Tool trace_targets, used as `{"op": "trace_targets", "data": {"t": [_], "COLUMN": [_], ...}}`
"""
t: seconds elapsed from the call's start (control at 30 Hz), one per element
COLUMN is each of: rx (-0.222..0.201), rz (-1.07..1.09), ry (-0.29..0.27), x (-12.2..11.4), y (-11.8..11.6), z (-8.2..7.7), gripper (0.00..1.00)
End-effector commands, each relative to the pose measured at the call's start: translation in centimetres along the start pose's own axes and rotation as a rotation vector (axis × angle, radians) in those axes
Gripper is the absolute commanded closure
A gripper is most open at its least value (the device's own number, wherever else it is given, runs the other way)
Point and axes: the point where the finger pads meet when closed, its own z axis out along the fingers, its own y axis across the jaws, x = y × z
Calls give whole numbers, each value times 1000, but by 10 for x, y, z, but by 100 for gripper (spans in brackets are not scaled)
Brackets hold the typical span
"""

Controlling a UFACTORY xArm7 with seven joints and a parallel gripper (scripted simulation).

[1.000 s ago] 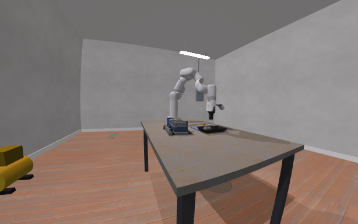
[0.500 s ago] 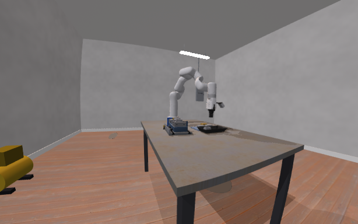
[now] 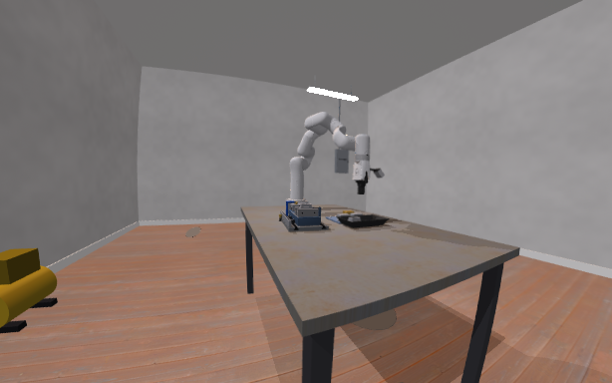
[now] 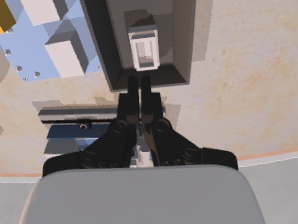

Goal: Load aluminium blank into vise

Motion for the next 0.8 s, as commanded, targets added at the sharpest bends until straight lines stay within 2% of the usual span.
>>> {"op": "trace_targets", "data": {"t": [0.0, 0.47, 0.5, 0.53, 0.63, 0.77], "rx": [-4, -5, -6, -9, -12, -15], "rz": [0, 0, 0, 1, 2, 3], "ry": [2, 2, 1, -1, -3, -6], "x": [1, -1, -11, -34, -56, -98], "y": [1, 2, 4, 8, 11, 14], "z": [-9, -15, -16, -17, -18, -20], "gripper": [100, 100, 100, 100, 100, 100]}}
